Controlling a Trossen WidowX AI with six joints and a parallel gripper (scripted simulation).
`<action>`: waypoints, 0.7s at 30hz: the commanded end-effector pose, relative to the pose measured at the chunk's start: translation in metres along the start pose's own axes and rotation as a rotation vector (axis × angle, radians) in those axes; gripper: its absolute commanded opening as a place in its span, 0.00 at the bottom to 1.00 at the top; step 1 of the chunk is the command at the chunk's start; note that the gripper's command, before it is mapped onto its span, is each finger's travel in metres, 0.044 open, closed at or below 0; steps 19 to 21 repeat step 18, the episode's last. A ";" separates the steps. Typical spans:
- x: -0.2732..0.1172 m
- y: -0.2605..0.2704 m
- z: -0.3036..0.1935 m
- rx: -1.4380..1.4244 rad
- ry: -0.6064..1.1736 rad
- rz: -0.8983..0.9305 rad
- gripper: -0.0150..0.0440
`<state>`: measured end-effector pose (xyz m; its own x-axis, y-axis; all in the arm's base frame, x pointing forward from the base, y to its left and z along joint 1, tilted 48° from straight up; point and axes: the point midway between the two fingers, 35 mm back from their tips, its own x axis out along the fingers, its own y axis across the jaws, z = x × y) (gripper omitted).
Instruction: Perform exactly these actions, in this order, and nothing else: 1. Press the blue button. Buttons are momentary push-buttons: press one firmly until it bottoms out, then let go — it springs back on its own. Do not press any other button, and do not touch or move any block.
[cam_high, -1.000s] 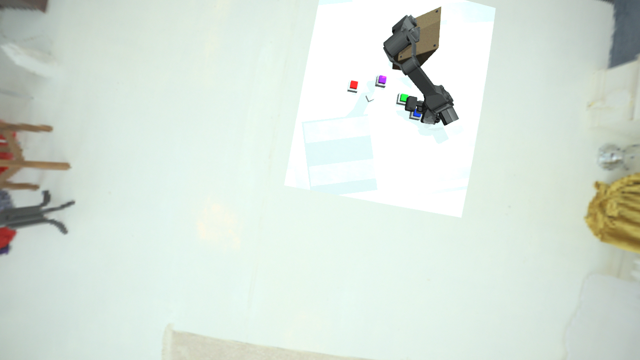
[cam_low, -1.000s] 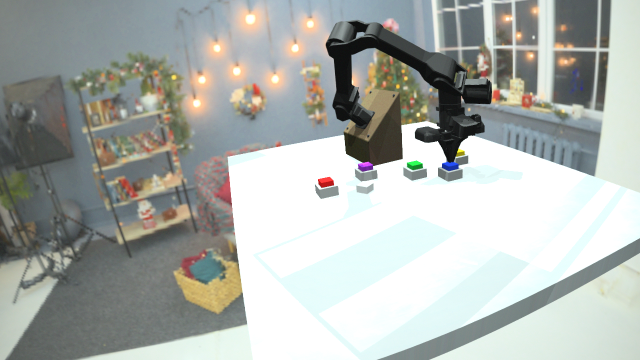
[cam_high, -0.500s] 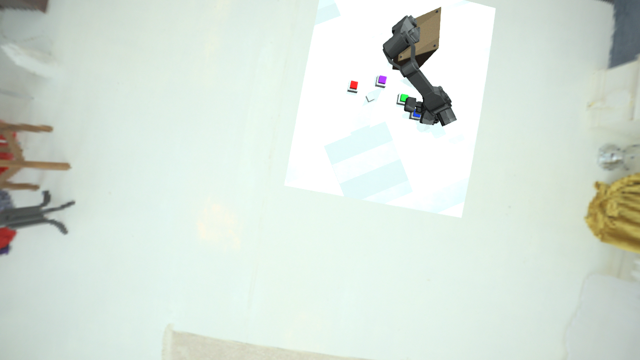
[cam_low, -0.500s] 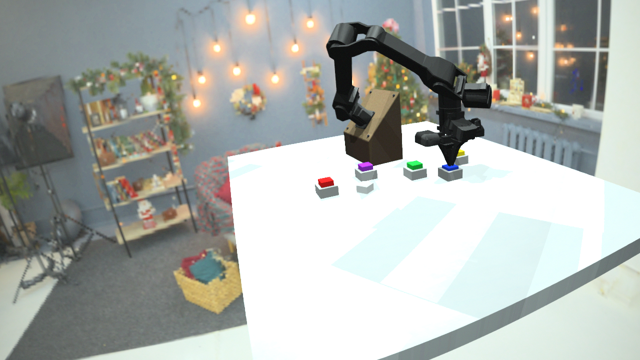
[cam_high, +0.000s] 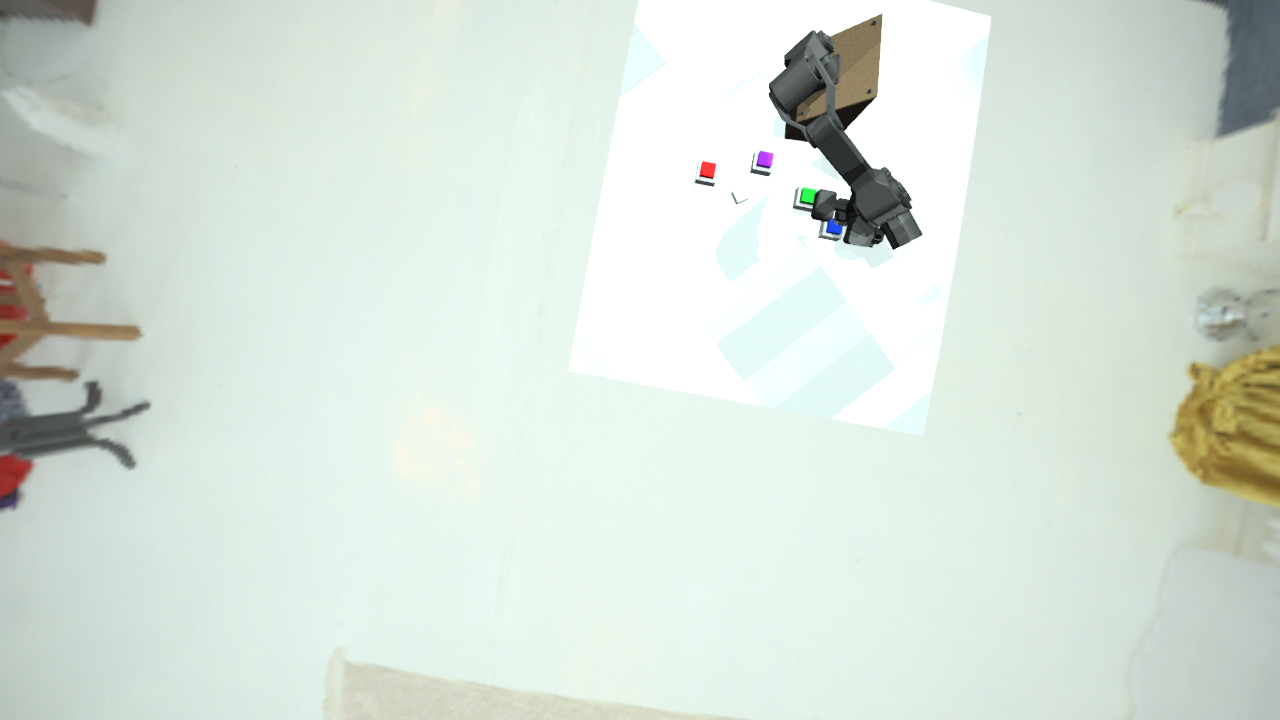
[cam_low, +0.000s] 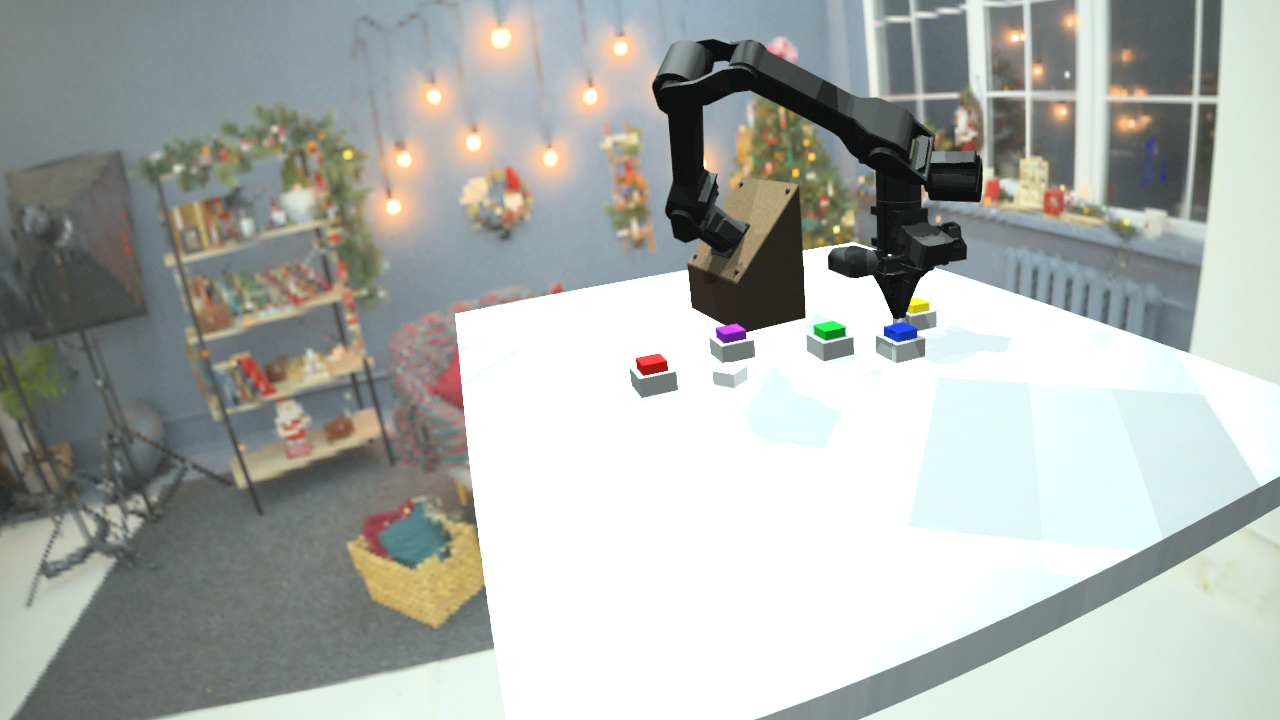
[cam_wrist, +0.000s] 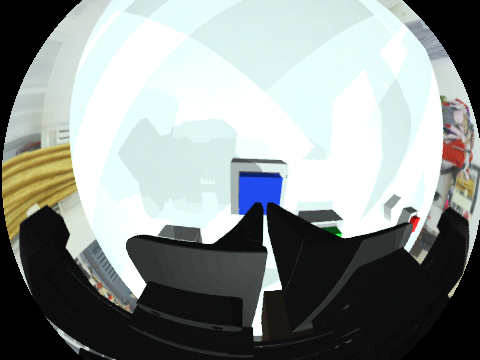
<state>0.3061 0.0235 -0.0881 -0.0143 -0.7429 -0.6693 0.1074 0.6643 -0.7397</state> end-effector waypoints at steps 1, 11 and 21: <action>-0.013 0.001 0.002 0.008 -0.008 0.010 0.29; -0.076 0.086 -0.051 0.006 -0.006 0.020 0.69; -0.077 0.088 -0.053 0.007 -0.006 0.019 0.93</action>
